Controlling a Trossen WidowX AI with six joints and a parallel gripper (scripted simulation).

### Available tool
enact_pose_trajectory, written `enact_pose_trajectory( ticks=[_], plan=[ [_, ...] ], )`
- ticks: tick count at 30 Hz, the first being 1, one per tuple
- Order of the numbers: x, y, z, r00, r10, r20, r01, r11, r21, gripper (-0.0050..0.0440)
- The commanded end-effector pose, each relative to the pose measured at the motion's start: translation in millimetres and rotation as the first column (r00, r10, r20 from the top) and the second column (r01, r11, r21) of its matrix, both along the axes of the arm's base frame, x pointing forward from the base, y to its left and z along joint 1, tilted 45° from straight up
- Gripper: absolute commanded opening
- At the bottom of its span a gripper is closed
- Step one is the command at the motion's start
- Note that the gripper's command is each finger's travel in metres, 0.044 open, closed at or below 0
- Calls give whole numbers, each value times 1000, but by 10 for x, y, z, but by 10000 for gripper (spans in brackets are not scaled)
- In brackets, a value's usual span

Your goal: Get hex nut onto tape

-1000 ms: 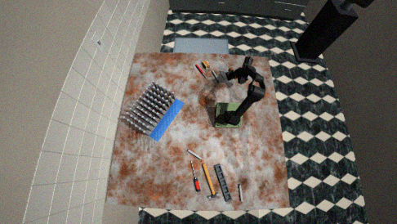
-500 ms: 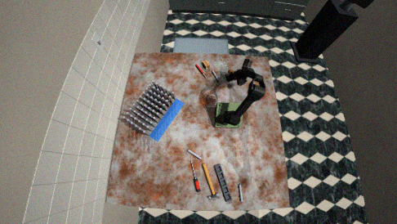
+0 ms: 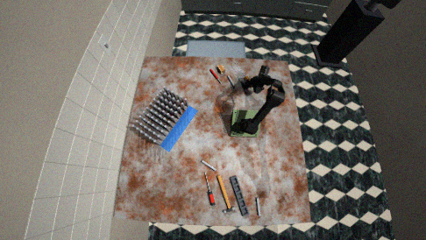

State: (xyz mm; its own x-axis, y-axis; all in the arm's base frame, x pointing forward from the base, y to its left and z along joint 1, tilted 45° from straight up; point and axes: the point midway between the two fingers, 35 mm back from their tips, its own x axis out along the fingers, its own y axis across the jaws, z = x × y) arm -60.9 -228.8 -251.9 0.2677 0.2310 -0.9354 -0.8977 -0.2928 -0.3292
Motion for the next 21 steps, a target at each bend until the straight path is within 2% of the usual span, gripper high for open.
enact_pose_trajectory(
  ticks=[1, 21],
  plan=[
    [-18, -7, -17, 1000, 5, -6, -5, 1000, -15, -50],
    [17, 237, -187, 1000, 5, -5, -5, 1000, -14, -50]
  ],
)
